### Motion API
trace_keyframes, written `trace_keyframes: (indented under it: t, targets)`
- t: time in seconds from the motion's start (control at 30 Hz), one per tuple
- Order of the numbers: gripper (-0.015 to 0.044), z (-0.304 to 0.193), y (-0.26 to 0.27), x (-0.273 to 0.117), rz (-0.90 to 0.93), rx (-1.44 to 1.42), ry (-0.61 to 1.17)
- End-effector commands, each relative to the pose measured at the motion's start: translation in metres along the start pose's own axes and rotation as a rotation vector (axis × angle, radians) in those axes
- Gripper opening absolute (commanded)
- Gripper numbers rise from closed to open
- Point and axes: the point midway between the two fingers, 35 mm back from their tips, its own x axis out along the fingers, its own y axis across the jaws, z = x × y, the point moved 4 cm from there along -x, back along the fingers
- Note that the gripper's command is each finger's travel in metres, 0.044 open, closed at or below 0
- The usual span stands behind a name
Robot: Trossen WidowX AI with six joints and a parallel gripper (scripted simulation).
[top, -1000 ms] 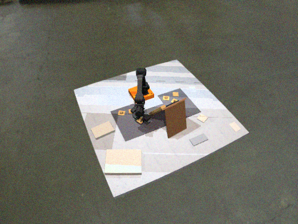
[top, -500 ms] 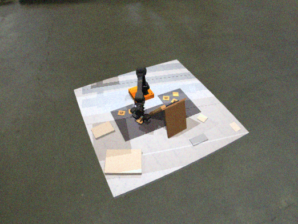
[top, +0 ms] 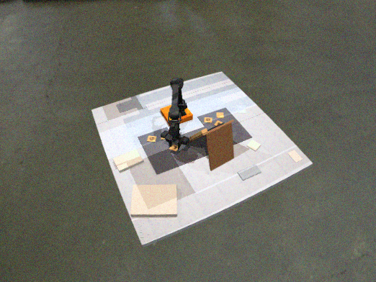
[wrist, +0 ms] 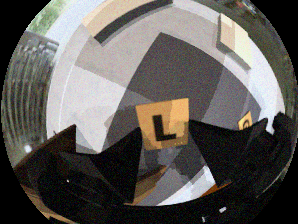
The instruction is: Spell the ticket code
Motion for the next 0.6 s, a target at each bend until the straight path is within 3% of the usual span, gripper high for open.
trace_keyframes:
  t: [0.0, 0.57]
  targets:
    - [0.0, 0.009, 0.003, -0.014, 0.012, -0.049, -0.069]
    - [0.0, 0.022, 0.022, -0.073, 0.051, -0.23, -0.317]
